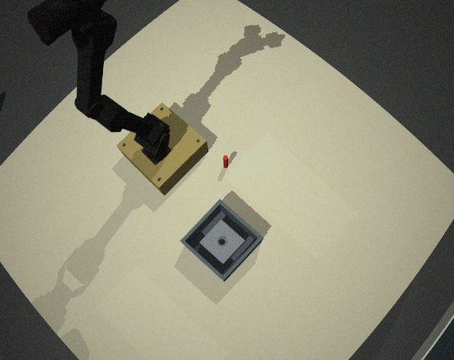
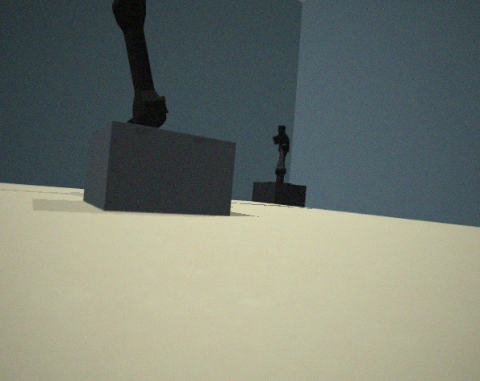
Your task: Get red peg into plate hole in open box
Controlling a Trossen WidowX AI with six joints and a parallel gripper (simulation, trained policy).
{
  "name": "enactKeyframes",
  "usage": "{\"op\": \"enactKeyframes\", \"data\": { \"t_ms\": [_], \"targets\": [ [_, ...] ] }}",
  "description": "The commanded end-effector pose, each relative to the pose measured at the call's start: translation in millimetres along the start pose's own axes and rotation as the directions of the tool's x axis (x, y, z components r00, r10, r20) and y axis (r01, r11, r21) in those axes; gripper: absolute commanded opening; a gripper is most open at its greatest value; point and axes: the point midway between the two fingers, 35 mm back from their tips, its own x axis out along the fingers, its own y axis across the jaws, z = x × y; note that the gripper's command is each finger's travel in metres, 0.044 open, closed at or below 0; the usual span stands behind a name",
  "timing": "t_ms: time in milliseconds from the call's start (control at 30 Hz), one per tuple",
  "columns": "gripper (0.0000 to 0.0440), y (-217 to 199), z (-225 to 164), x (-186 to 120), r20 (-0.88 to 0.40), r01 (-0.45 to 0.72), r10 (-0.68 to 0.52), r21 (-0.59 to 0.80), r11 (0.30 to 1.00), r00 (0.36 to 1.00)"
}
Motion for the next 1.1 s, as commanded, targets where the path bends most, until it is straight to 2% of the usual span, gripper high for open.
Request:
{"op": "enactKeyframes", "data": {
  "t_ms": [0, 67, 133, 300, 467, 767, 1067],
  "targets": [
    [0.0419, 3.1, 0.4, -0.4, -0.004, -0.003, 0.003, -0.003, 1.000, 1.000],
    [0.0440, 14.3, 3.2, -1.1, -0.007, -0.020, 0.020, -0.007, 1.000, 1.000],
    [0.0440, 35.6, 8.7, -1.7, -0.002, -0.058, 0.058, -0.009, 0.998, 0.998],
    [0.0440, 105.0, 13.1, -6.5, -0.011, -0.198, 0.198, -0.007, 0.980, 0.980],
    [0.0440, 180.0, 0.6, -19.2, -0.058, -0.354, 0.356, 0.037, 0.935, 0.933],
    [0.0440, 286.2, -43.8, -61.5, -0.186, -0.551, 0.584, 0.199, 0.810, 0.791],
    [0.0440, 358.3, -95.3, -117.4, -0.323, -0.603, 0.726, 0.407, 0.686, 0.607]
  ]
}}
